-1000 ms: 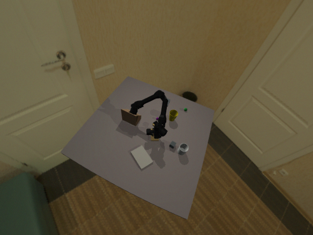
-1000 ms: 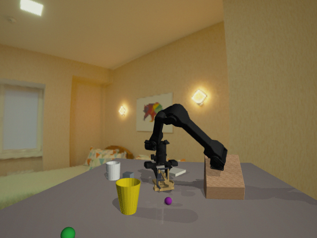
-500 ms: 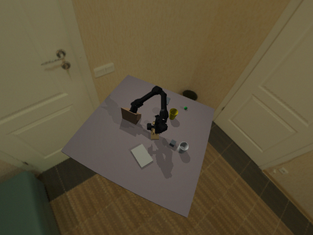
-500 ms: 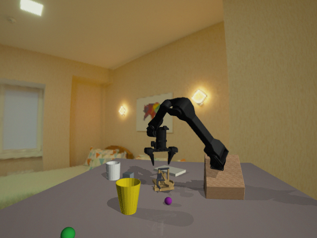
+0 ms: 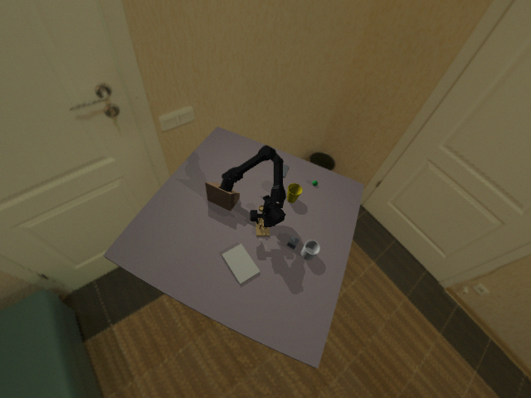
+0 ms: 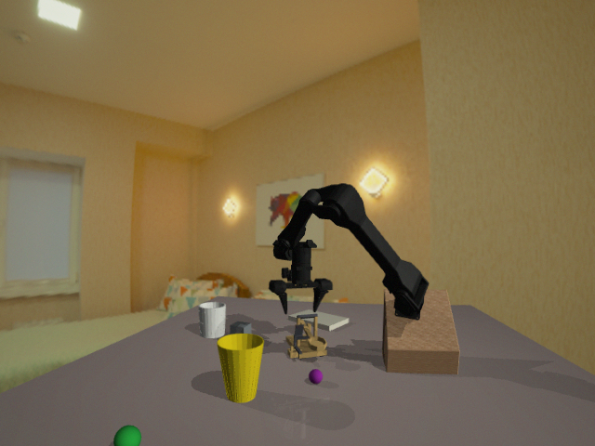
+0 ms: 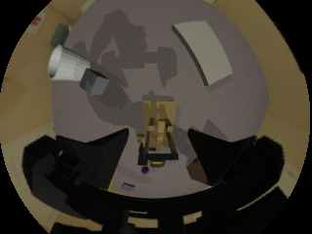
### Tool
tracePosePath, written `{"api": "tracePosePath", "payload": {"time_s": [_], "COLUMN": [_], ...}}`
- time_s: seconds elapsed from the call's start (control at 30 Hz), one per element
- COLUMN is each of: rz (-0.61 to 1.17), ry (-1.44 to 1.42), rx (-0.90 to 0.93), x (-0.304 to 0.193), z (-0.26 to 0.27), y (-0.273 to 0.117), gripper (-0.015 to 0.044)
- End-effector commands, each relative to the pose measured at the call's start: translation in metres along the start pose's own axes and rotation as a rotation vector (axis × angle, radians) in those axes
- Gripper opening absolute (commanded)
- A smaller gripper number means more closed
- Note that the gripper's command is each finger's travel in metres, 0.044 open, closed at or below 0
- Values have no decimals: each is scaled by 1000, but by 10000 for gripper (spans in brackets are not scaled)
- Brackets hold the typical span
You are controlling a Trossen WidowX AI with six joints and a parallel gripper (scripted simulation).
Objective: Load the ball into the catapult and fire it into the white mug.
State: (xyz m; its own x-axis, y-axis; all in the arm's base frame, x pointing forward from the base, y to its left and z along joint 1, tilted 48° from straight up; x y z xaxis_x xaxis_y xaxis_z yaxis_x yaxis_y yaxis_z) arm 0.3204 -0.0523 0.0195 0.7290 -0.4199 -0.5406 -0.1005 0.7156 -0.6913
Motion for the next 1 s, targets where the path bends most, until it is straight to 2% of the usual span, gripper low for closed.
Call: {"api": "tracePosePath", "payload": {"time_s": [0.0,0.97], "rz": [18,19], "ry": [15,15], "rx": [-1,0], "x": [-2,-3], "z": [-3,-4], "y": [17,60], "gripper": [440,440]}}
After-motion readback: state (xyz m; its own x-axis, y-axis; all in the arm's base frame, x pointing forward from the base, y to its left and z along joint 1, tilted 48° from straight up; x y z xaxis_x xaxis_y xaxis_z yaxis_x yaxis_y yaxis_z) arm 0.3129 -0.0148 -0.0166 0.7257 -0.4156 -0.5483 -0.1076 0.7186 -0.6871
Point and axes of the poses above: the point midway between the two fingers, 35 mm back from their tips, its own y axis out along the fingers, its own z axis across the jaws, x = y × z, the point moved 10 cm from there along -y, back along the fingers, and after that the axes turned 10 degrees about -y, right-handed, at the moved point
